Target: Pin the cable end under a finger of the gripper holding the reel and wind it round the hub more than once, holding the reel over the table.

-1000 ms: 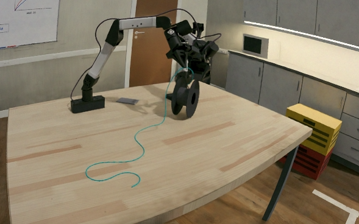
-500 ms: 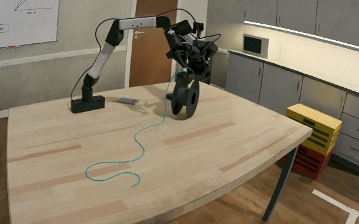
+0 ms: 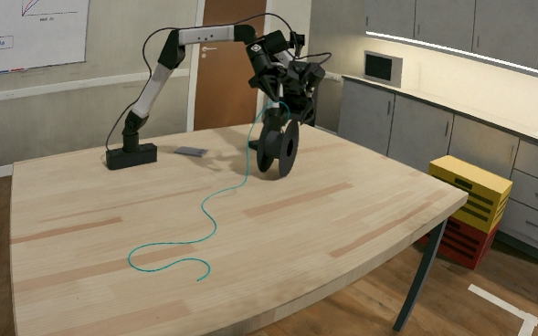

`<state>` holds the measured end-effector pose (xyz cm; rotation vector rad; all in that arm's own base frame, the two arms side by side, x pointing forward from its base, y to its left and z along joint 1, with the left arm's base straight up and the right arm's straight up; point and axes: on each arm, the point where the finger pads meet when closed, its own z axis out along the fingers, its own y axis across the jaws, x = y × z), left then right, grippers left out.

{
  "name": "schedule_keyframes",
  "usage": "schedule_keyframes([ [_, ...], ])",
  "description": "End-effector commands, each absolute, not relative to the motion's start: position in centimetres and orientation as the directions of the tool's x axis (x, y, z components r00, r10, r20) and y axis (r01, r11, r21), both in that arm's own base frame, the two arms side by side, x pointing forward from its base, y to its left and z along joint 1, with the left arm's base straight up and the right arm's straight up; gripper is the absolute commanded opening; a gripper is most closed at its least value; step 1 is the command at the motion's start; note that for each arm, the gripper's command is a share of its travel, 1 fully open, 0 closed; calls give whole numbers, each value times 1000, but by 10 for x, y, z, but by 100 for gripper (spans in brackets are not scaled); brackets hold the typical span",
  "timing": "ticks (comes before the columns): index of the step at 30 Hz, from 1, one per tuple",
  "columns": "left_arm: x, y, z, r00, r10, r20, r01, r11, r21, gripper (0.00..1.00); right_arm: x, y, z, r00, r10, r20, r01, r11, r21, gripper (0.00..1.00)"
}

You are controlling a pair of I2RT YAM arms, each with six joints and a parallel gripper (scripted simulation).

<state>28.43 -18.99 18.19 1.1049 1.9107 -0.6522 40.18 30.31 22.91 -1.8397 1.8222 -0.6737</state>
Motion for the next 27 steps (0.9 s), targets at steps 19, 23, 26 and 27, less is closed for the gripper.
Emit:
schedule_keyframes([
  [19, 302, -232, 213, -212, 435, -875, 887, 462, 15, 75, 399, 335, 220, 17, -1000, -5, -770, -10, -638, 0],
  [23, 304, -233, 216, -212, 436, -875, 887, 461, 14, 75, 394, 334, 201, 24, -999, 30, -786, -37, -617, 0],
  [26, 305, -231, 218, -212, 435, -875, 886, 463, 15, 75, 401, 323, 200, 10, -1000, 30, -787, -26, -617, 0],
  [27, 305, -231, 225, -199, 430, -880, 887, 462, 25, 75, 400, 319, 207, 10, -1000, 22, -782, -22, -623, 0],
])
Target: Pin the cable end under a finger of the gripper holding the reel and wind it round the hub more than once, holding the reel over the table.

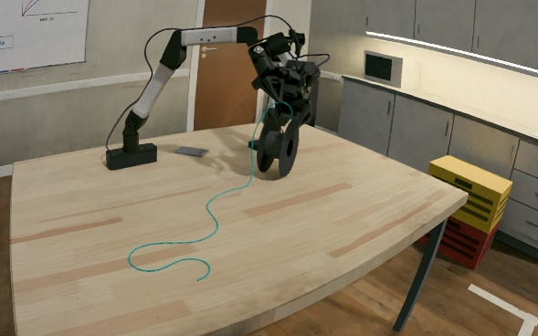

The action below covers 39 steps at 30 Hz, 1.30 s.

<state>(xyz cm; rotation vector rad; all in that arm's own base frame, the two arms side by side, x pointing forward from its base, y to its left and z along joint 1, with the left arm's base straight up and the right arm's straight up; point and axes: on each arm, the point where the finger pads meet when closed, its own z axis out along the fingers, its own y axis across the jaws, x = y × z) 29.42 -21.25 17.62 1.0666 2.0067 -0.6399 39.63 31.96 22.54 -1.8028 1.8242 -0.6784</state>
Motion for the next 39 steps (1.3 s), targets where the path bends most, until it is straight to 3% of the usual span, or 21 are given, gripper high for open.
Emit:
schedule_keyframes([
  [1, 304, -231, 226, -197, 430, -881, 887, 461, 26, 75, 400, 316, 219, 9, -1000, 3, -770, -9, -638, 0],
  [16, 304, -219, 232, -186, 420, -888, 879, 476, 41, 75, 405, 287, 221, 2, -1000, 20, -770, -14, -638, 0],
  [22, 304, -219, 232, -190, 418, -888, 877, 478, 37, 56, 407, 287, 205, 0, -999, 50, -789, -31, -614, 0],
  [24, 304, -219, 232, -190, 418, -888, 877, 478, 37, 56, 407, 287, 205, 0, -999, 50, -789, -31, -614, 0],
  [39, 303, -220, 232, -188, 418, -889, 879, 475, 38, 9, 406, 287, 204, 0, -999, 52, -790, -32, -612, 0],
])
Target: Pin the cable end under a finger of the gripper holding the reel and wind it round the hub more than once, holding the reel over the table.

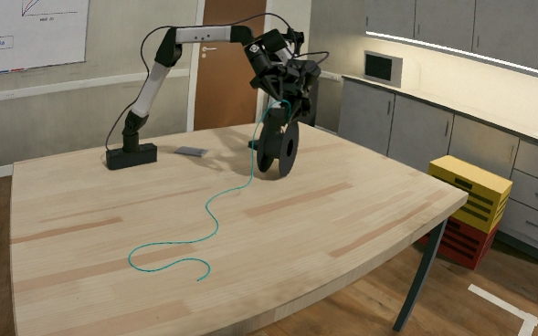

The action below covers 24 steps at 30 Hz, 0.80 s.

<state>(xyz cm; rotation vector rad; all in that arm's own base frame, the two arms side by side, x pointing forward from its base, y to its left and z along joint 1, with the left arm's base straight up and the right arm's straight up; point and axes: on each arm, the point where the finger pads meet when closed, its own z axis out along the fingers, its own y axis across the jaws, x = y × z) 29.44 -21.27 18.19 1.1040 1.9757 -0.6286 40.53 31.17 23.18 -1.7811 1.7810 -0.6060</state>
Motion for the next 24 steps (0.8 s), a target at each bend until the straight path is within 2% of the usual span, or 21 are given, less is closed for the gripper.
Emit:
schedule_keyframes([
  [1, 303, -220, 232, -188, 418, -889, 879, 475, 38, 9, 406, 287, 204, 0, -999, 52, -790, -32, -612, 0],
  [2, 303, -220, 232, -188, 418, -889, 879, 475, 38, 9, 406, 287, 204, 0, -999, 52, -790, -32, -612, 0],
  [5, 303, -220, 232, -188, 418, -889, 879, 476, 38, 0, 406, 287, 204, 0, -999, 52, -790, -32, -612, 0],
  [7, 303, -218, 232, -190, 417, -889, 877, 479, 37, 0, 403, 283, 225, -1, -1000, 20, -769, -12, -639, 0],
  [22, 304, -214, 232, -196, 415, -888, 876, 481, 31, 0, 399, 278, 213, -1, -1000, 27, -774, -17, -633, 0],
  [24, 304, -214, 232, -199, 413, -889, 875, 483, 29, 8, 400, 279, 206, 0, -999, 38, -781, -24, -624, 0],
])
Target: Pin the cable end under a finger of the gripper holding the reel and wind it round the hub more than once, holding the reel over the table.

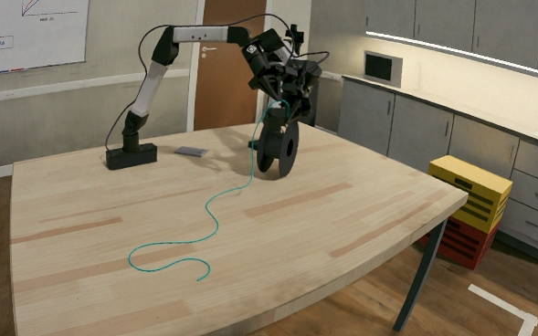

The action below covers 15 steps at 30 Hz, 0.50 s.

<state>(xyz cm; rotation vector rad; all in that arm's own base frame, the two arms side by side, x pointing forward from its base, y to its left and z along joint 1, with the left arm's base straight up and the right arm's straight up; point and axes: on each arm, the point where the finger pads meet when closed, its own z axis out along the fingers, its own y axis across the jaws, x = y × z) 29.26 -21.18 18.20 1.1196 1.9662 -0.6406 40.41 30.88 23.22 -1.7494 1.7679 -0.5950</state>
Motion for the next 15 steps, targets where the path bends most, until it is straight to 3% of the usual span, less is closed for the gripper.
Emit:
schedule_keyframes([
  [1, 304, -214, 232, -198, 414, -889, 875, 483, 29, 12, 400, 279, 204, 0, -999, 42, -783, -26, -621, 0],
  [10, 304, -214, 232, -199, 413, -889, 875, 483, 29, 50, 400, 278, 202, 0, -999, 44, -785, -27, -619, 0],
  [12, 304, -214, 232, -199, 413, -889, 875, 483, 29, 50, 400, 278, 202, 0, -999, 44, -785, -27, -619, 0],
  [15, 304, -214, 232, -199, 413, -889, 875, 483, 29, 62, 400, 278, 202, 0, -999, 44, -785, -27, -619, 0],
])
